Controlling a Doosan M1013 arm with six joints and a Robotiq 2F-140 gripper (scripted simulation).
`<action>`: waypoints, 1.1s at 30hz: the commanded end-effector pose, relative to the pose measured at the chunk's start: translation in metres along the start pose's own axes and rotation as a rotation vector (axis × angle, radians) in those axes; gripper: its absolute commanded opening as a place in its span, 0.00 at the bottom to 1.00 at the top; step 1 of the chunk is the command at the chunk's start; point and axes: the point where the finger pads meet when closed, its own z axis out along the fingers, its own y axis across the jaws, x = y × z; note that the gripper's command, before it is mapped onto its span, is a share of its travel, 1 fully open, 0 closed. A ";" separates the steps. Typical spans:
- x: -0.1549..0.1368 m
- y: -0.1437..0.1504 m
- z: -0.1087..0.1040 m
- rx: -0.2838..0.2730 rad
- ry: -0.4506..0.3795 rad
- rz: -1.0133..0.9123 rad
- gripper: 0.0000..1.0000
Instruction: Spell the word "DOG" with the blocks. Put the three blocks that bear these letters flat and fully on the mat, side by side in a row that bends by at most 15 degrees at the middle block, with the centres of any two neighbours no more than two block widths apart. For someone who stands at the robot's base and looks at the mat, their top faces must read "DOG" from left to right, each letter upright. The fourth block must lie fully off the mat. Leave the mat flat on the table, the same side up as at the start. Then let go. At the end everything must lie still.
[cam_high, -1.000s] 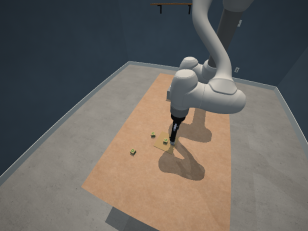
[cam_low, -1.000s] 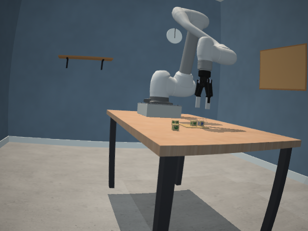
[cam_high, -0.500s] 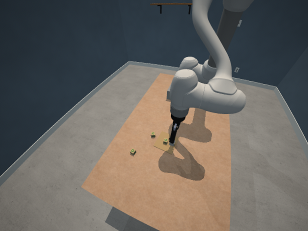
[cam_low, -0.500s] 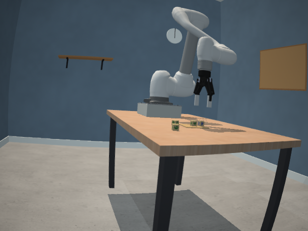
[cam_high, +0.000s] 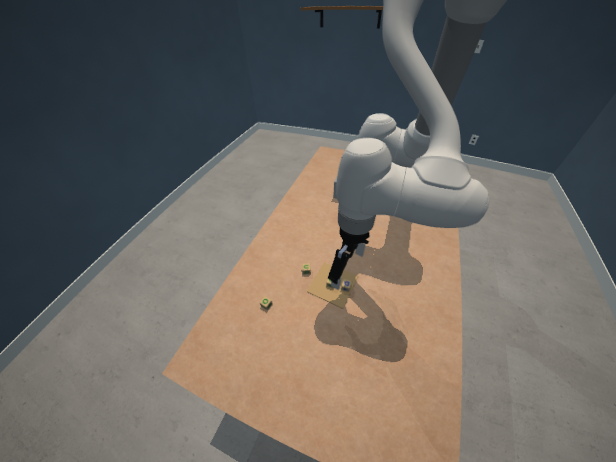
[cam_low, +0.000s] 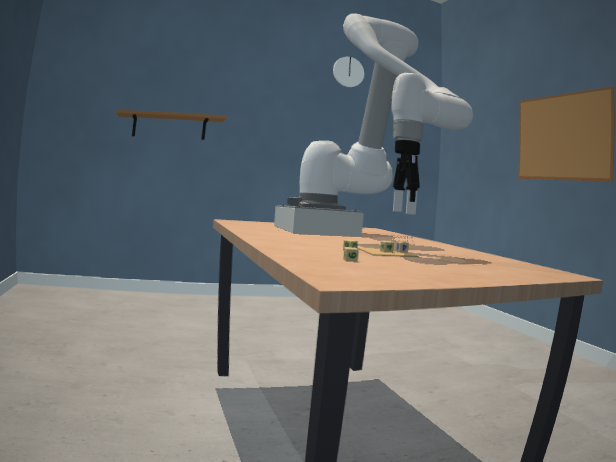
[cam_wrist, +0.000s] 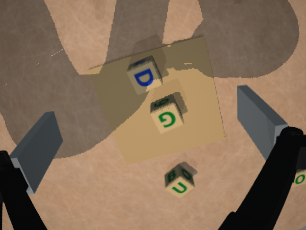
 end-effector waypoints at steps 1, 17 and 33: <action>-0.002 0.001 0.000 -0.002 -0.007 0.139 1.00; -0.009 0.004 0.000 -0.004 -0.006 0.592 1.00; -0.017 0.006 0.000 -0.005 -0.005 1.045 1.00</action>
